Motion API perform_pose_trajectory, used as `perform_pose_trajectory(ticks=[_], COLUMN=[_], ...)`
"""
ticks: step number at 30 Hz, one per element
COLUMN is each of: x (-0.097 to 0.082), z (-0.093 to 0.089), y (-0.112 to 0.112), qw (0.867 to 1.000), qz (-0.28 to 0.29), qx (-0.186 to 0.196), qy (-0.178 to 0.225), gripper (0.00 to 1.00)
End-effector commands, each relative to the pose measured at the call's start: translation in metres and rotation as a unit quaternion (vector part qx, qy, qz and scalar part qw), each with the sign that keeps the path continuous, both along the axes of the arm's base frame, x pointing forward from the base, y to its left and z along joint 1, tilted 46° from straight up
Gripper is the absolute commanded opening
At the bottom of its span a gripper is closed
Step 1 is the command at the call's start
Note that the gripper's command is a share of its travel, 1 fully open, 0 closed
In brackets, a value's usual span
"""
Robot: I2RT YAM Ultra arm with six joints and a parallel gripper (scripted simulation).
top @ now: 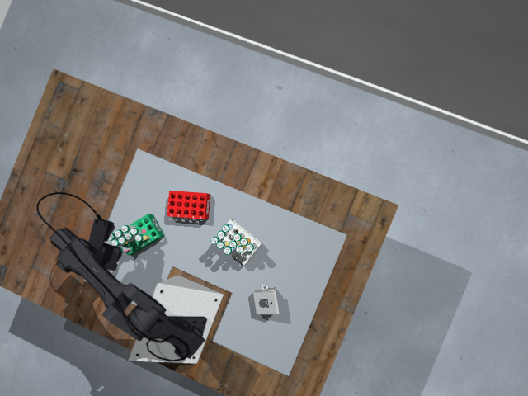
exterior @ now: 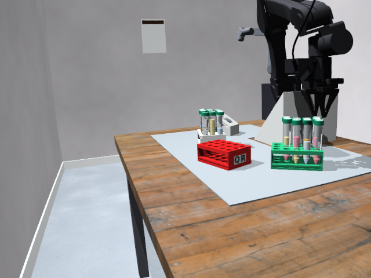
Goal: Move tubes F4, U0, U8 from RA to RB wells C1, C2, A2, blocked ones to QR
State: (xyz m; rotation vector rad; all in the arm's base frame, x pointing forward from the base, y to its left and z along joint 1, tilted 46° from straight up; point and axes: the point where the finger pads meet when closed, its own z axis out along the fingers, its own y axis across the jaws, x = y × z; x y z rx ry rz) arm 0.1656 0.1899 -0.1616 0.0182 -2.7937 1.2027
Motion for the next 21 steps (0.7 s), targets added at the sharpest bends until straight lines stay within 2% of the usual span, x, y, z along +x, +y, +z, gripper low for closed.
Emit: perform_pose_trajectory(ticks=[1, 6, 21], x=[0.0078, 0.0087, 0.006], z=[0.0052, 0.0042, 0.001], y=[0.0028, 0.0068, -0.0016], qw=[1.0, 1.0, 1.0], qz=[0.008, 0.011, 0.011], qx=[0.013, 0.019, 0.013], qy=[-0.013, -0.016, -0.013], gripper=[0.3, 0.3, 0.3])
